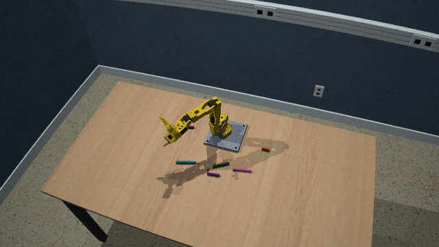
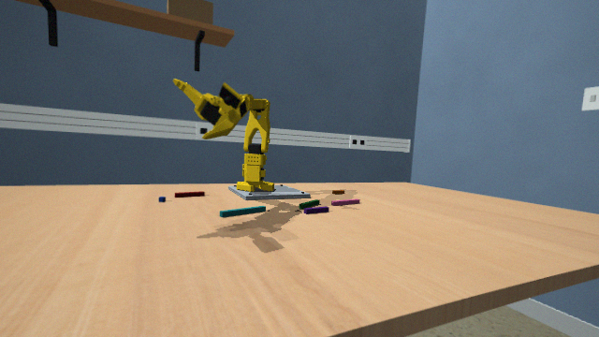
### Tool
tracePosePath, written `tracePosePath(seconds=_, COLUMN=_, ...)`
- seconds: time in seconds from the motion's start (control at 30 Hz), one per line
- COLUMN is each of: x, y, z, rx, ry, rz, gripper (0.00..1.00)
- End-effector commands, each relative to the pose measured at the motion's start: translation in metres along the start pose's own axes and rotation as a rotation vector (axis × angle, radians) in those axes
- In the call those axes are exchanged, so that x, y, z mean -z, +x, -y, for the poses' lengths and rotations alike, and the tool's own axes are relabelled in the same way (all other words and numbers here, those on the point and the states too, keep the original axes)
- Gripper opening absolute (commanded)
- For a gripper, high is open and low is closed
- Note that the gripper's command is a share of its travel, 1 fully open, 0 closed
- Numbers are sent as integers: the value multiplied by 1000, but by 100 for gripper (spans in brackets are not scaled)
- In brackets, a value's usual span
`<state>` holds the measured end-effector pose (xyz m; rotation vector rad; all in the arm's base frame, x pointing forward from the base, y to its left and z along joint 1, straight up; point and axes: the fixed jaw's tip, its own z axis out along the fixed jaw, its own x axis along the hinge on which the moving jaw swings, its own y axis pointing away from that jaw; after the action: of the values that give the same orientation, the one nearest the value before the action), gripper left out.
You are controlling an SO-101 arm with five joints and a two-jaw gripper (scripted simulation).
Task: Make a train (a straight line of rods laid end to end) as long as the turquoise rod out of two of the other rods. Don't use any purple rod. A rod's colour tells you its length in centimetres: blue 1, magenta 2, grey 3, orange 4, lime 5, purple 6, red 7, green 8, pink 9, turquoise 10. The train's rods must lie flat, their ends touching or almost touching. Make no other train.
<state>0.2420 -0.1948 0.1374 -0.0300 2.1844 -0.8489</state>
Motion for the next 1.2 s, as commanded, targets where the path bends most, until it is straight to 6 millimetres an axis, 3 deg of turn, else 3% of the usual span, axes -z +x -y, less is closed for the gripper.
tracePosePath(seconds=0.0, x=5, y=3, z=-8, rx=47, ry=-34, rz=-18, gripper=100)
tracePosePath(seconds=1.17, x=25, y=16, z=-34, rx=296, ry=-192, rz=-99, gripper=100)
